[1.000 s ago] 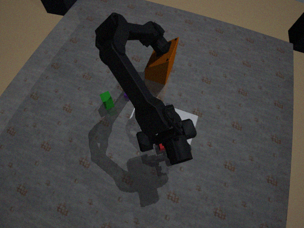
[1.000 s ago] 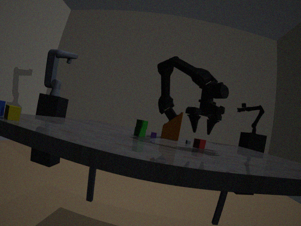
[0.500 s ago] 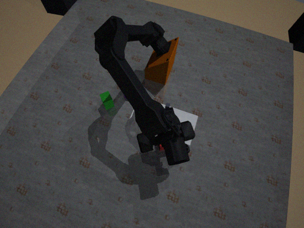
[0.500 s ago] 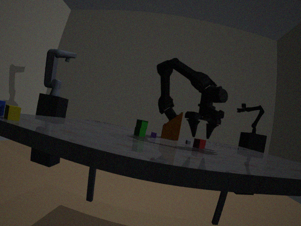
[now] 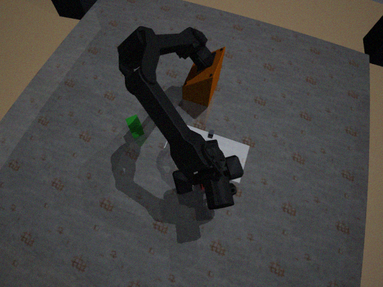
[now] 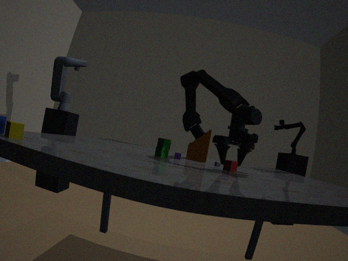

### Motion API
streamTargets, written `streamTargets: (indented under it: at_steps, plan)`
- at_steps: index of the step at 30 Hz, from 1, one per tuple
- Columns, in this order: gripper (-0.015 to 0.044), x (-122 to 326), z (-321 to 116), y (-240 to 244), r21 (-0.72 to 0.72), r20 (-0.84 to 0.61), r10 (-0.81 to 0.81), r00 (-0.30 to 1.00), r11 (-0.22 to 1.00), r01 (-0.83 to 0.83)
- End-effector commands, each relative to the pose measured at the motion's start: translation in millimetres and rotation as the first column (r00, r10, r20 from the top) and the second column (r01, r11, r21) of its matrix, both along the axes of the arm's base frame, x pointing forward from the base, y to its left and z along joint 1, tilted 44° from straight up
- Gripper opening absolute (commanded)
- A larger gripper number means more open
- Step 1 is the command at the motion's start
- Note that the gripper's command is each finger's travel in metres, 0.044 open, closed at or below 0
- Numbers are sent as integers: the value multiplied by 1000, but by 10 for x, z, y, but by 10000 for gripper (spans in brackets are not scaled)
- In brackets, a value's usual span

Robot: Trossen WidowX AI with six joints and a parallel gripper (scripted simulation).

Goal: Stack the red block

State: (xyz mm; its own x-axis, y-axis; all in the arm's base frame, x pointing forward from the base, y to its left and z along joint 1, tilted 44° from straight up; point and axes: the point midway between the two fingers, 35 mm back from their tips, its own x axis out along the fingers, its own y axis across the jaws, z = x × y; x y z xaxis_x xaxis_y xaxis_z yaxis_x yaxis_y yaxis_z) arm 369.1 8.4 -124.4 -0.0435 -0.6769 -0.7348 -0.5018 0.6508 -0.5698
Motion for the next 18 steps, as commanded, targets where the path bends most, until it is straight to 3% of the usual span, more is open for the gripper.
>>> streamTargets:
  at_steps: [1,18]
  plan:
    - [440,-26,-71,-63,-5,-11,5,1000,1000,-5]
    - [440,-32,-109,-102,-6,-11,5,1000,1000,-5]
